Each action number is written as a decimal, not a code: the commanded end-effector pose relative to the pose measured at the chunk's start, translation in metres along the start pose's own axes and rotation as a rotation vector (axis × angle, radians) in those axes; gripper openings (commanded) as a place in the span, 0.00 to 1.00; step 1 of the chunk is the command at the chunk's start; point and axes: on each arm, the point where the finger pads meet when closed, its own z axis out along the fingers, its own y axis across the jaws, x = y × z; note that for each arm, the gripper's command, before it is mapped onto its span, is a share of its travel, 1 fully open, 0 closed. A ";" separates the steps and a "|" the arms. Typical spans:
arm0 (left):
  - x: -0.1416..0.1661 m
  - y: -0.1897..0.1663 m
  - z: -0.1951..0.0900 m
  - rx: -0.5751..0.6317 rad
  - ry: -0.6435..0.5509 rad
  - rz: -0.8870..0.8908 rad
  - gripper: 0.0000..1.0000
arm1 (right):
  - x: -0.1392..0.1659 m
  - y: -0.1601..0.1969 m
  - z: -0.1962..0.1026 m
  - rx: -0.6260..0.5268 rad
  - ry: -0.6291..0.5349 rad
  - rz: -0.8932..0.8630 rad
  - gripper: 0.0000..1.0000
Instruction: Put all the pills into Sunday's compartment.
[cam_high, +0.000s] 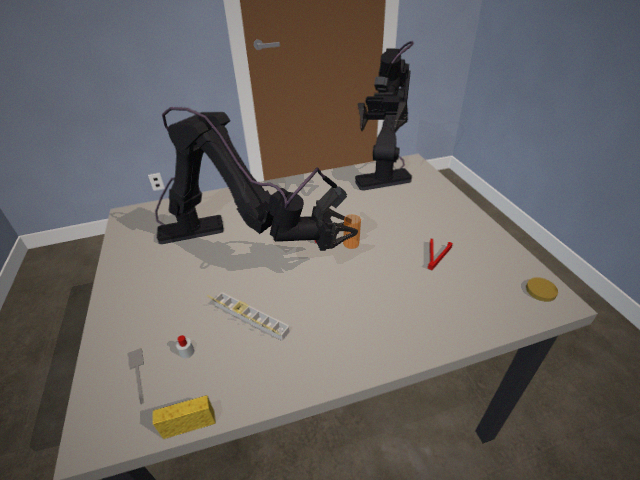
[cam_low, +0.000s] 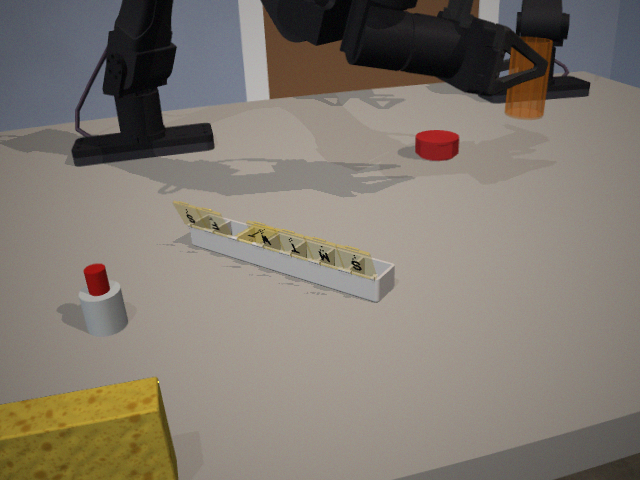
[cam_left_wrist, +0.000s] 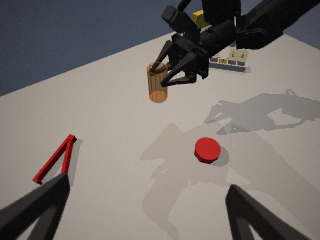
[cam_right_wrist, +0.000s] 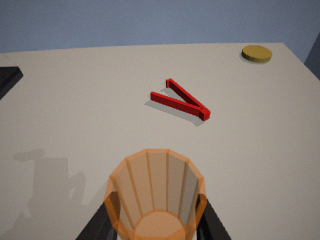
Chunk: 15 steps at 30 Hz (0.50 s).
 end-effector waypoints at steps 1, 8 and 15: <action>-0.006 0.001 -0.006 -0.005 -0.017 0.000 1.00 | -0.012 0.000 0.001 0.076 -0.036 -0.023 0.36; -0.006 0.001 -0.006 -0.005 -0.017 0.000 1.00 | 0.032 0.002 0.011 0.422 -0.055 0.047 0.36; -0.006 0.001 -0.006 -0.005 -0.017 0.000 1.00 | 0.029 0.002 0.011 0.483 -0.084 0.046 0.36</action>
